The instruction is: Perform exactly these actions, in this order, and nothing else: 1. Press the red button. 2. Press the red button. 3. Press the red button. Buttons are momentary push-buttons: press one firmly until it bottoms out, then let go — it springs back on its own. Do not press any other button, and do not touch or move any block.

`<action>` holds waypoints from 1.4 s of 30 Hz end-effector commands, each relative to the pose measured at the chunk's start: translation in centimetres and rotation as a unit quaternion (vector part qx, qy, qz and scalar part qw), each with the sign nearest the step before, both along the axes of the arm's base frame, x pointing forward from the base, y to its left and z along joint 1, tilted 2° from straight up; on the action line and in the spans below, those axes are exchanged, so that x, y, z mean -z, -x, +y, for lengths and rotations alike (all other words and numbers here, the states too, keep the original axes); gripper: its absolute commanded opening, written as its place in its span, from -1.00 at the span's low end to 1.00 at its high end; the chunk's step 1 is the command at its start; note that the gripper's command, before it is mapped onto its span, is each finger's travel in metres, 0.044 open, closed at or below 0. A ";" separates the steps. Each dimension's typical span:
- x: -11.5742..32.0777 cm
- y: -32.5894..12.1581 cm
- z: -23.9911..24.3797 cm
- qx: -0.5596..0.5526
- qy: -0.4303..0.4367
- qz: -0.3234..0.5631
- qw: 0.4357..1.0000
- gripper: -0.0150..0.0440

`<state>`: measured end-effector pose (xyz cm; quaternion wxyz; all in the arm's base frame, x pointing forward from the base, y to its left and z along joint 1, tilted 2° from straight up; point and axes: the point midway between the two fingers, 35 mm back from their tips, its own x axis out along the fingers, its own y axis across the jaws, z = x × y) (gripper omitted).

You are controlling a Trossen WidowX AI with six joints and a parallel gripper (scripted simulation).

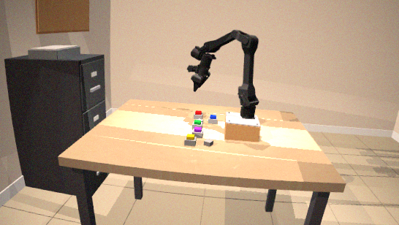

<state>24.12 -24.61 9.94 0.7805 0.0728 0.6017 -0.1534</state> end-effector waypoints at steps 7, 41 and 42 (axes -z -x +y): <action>2.7 0.7 4.0 -0.088 -0.064 0.130 0.985 0.86; 9.9 0.8 3.9 -0.088 -0.064 0.130 0.985 -0.42; 10.1 0.8 3.9 -0.088 -0.064 0.130 0.985 -0.42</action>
